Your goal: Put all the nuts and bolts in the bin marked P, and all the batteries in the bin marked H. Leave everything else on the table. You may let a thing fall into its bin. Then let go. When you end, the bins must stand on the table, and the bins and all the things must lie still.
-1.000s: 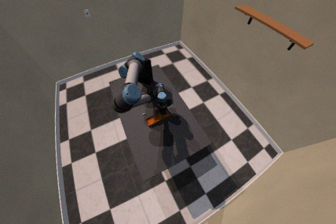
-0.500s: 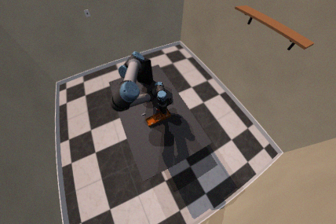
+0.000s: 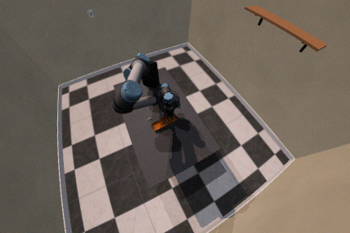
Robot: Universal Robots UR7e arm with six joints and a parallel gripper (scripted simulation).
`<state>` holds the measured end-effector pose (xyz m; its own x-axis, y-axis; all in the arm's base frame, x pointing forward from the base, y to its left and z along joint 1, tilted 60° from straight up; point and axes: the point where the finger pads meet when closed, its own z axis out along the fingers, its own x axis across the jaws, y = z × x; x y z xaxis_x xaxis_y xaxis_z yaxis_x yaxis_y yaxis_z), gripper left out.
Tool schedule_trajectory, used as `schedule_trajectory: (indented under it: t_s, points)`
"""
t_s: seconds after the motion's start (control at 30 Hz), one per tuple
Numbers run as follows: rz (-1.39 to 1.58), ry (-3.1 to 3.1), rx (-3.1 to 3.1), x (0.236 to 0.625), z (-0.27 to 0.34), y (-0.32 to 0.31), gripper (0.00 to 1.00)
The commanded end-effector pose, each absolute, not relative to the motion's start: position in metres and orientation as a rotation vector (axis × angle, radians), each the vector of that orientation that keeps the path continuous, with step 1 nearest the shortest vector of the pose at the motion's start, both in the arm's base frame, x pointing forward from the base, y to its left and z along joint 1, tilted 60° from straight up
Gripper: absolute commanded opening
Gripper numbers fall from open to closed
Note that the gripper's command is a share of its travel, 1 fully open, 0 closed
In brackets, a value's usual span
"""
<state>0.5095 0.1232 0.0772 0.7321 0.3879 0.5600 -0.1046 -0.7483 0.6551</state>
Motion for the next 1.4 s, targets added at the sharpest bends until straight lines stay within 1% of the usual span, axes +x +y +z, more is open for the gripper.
schedule_trajectory:
  t_s: [0.0,0.47,0.53,1.0,1.37]
  points:
    - [0.95,0.164,2.257,0.506,0.08,0.117,0.62]
    - [0.95,0.164,2.257,0.455,0.121,0.02,0.62]
    - [0.95,0.164,2.257,0.455,0.121,0.02,0.62]
    - [0.95,0.164,2.256,0.405,0.161,-0.076,0.62]
    - [0.95,0.164,2.256,0.404,0.162,-0.077,0.62]
